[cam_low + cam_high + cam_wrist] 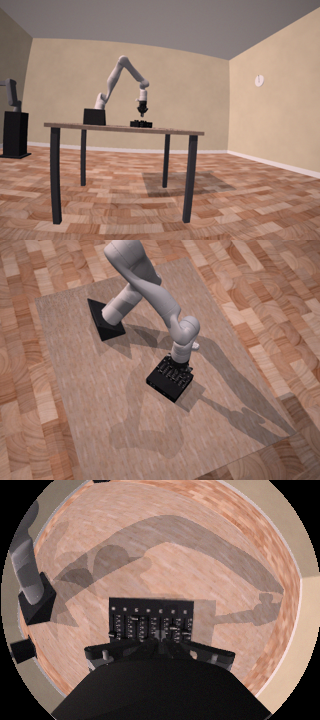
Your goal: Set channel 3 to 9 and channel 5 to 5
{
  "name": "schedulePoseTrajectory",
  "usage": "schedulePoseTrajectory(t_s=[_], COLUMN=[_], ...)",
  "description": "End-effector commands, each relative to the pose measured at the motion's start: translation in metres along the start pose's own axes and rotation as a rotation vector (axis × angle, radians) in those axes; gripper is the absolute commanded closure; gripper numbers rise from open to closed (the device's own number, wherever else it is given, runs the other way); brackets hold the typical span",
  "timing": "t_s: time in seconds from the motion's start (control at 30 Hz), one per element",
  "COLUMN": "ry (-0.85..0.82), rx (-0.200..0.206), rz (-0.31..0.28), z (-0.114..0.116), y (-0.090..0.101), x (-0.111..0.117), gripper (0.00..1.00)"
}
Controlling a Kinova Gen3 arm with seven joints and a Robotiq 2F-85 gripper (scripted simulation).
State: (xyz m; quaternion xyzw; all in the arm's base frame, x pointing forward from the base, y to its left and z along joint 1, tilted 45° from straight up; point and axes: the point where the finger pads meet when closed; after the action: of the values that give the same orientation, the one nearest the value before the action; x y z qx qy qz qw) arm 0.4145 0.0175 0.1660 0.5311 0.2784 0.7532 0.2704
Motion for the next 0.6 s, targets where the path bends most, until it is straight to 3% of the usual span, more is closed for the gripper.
schedulePoseTrajectory(t_s=[0.0,0.27,0.47,0.57], ry=[-0.001,-0.001,-0.001,-0.001], rx=[-0.002,-0.002,-0.003,-0.002], rz=[-0.002,-0.002,-0.001,-0.002], z=[0.0,0.0,-0.044,-0.048], y=[0.001,0.001,-0.003,-0.003], x=[-0.001,0.0,0.033,0.035], gripper=[1.0,1.0,1.0,1.0])
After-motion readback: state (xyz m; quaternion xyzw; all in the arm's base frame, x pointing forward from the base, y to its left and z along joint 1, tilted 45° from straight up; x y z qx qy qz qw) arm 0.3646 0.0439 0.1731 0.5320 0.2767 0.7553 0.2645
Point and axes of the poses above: the point where the finger pads meet when closed, its own y axis back along the fingers, its own z axis across the jaws, x = y × z, and after that the axes turned 7 degrees about -y, right-handed
